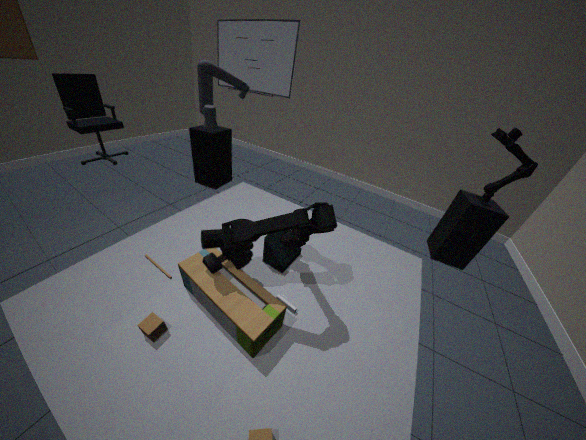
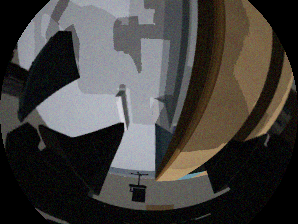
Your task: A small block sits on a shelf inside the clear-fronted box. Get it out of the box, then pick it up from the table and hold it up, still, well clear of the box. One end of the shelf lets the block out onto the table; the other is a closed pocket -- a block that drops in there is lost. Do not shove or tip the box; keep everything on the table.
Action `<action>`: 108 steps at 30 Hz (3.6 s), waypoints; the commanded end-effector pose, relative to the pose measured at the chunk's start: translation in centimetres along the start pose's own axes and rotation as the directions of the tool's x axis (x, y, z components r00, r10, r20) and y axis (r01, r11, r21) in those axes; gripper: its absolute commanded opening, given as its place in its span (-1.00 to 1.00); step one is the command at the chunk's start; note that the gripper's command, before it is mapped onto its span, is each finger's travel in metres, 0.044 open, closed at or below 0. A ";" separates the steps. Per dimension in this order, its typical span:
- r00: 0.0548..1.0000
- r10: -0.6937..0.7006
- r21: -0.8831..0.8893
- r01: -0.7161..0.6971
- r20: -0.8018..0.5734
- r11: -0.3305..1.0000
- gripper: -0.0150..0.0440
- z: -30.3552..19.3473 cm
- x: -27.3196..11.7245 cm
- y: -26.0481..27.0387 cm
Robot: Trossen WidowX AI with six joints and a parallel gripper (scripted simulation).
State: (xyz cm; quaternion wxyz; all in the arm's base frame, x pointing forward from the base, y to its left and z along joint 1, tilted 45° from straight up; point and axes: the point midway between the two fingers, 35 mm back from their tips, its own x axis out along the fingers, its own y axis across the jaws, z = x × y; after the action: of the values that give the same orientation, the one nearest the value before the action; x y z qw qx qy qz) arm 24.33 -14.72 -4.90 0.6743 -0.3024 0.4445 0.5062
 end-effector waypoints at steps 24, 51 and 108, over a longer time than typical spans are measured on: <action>0.993 -0.073 0.521 0.016 0.089 0.853 0.47 -4.5 -5.5 0.8; 0.939 -0.253 0.150 -0.292 0.235 -0.944 0.47 -6.4 -5.4 2.9; 0.864 -0.402 -0.943 0.331 0.303 0.001 0.47 -4.2 3.2 4.6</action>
State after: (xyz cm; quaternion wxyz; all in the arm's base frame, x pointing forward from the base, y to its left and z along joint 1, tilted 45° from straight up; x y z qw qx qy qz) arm 18.75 -15.66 -9.10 0.4011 -0.7798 -0.0837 0.4734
